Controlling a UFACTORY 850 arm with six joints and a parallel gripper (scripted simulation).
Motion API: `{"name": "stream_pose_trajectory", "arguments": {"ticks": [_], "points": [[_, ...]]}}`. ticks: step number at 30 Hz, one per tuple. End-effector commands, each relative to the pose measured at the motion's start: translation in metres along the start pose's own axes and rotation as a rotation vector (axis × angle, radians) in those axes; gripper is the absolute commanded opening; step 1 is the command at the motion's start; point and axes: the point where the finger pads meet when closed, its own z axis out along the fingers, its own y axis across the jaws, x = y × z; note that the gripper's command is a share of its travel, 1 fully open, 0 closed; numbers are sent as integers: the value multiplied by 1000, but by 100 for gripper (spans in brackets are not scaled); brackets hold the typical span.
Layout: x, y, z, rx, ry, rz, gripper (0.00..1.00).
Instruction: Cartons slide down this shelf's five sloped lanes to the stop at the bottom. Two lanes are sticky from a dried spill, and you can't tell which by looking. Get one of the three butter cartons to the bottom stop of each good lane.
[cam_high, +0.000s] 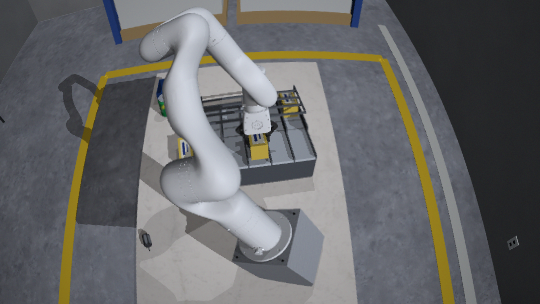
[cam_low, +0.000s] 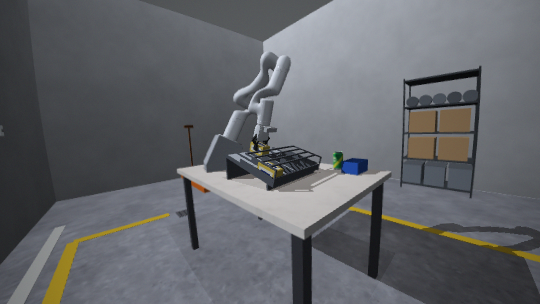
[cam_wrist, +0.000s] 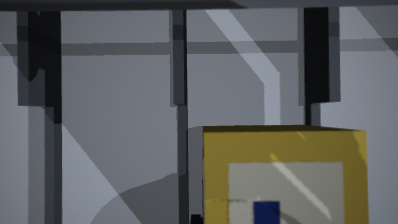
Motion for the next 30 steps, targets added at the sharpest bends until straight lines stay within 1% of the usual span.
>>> {"name": "stream_pose_trajectory", "arguments": {"ticks": [1, 30], "points": [[1, 0, 0, 0, 1, 0, 0], [0, 0, 5, -1, 2, -1, 0]]}}
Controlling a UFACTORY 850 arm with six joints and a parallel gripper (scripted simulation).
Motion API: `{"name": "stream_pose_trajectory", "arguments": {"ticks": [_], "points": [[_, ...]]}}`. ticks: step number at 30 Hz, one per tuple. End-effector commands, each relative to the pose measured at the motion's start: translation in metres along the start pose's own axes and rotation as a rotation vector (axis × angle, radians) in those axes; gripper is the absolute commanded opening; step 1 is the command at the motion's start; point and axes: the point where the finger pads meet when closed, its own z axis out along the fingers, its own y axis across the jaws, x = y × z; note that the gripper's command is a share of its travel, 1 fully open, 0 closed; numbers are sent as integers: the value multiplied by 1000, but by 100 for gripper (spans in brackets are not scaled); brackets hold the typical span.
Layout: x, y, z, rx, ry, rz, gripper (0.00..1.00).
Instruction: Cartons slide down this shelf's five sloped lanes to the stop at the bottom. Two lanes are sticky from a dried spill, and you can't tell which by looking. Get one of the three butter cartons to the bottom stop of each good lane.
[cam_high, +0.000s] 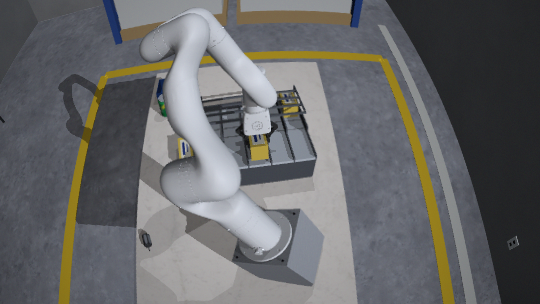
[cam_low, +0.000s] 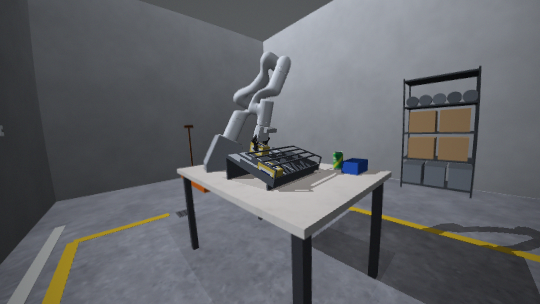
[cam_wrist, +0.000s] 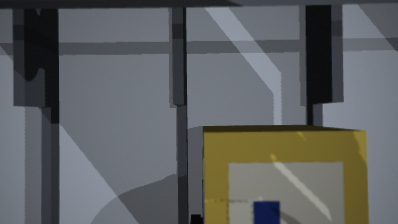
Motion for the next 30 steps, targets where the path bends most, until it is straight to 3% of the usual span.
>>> {"name": "stream_pose_trajectory", "arguments": {"ticks": [1, 30], "points": [[0, 0, 1, -1, 2, -1, 0], [0, -1, 4, -1, 0, 1, 0]]}}
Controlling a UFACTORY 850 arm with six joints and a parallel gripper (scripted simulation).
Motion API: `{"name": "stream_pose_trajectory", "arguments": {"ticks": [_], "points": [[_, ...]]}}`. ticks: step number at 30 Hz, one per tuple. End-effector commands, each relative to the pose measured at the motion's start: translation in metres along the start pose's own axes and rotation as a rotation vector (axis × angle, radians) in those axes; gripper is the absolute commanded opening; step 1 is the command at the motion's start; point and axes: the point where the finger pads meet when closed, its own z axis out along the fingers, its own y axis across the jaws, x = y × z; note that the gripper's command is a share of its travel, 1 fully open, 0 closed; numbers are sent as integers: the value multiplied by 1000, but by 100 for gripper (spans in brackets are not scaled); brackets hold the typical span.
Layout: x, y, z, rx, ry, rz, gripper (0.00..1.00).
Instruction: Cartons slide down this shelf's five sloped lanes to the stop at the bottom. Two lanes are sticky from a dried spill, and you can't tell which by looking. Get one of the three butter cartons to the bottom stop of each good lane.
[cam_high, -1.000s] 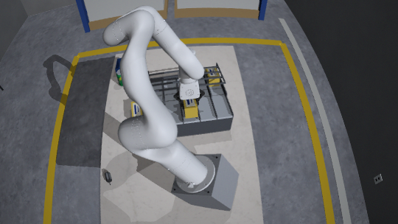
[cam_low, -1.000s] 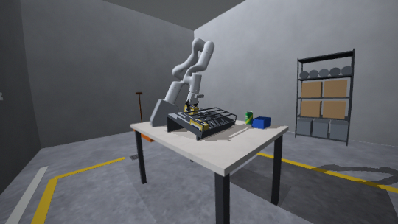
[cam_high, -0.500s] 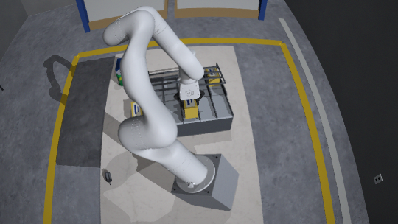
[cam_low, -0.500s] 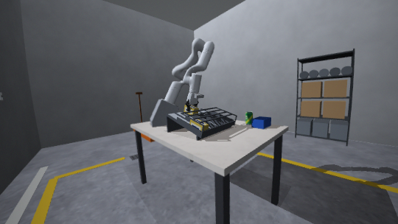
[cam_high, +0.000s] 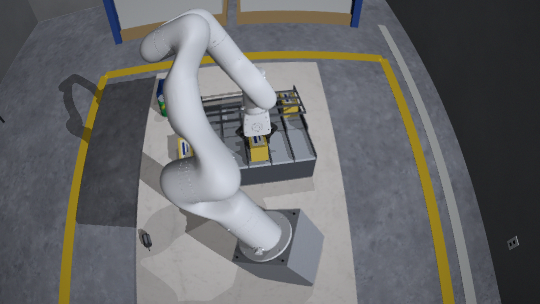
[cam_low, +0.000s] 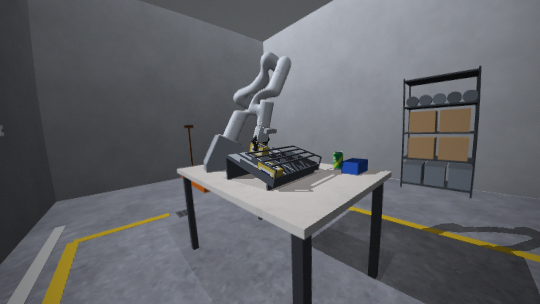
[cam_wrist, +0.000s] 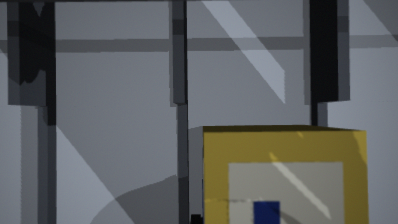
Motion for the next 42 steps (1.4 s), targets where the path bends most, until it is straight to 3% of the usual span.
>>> {"name": "stream_pose_trajectory", "arguments": {"ticks": [1, 36, 37, 42], "points": [[1, 0, 0, 0, 1, 0, 0], [1, 1, 2, -1, 3, 1, 0], [1, 1, 2, -1, 3, 0, 75], [1, 1, 2, -1, 3, 0, 75]]}}
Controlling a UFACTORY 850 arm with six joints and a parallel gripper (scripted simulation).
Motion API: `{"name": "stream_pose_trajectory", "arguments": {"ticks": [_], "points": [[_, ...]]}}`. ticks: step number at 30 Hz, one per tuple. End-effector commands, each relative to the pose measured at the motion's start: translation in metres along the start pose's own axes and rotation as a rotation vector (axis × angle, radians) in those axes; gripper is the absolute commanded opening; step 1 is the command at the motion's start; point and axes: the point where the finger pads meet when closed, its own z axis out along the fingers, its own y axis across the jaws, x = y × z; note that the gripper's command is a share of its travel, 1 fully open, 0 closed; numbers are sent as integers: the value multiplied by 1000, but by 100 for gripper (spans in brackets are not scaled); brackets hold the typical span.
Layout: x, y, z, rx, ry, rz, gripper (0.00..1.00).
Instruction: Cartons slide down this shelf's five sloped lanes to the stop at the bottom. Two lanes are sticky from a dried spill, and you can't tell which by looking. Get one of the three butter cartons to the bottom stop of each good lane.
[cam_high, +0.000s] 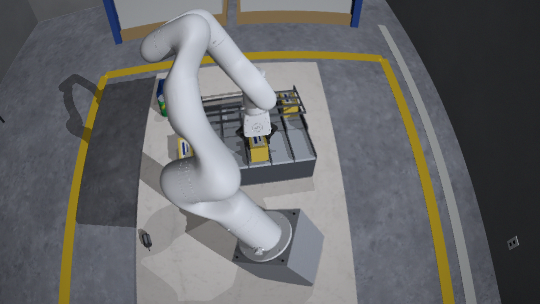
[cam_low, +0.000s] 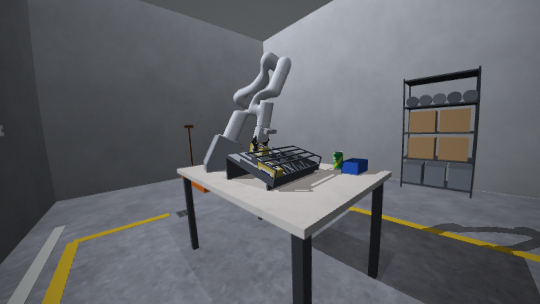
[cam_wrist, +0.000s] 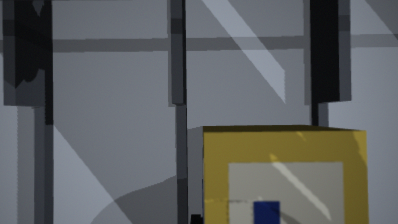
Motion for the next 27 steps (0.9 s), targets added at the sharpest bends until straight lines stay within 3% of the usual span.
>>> {"name": "stream_pose_trajectory", "arguments": {"ticks": [1, 27], "points": [[1, 0, -1, 0, 1, 0, 75], [1, 0, -1, 0, 1, 0, 77]]}}
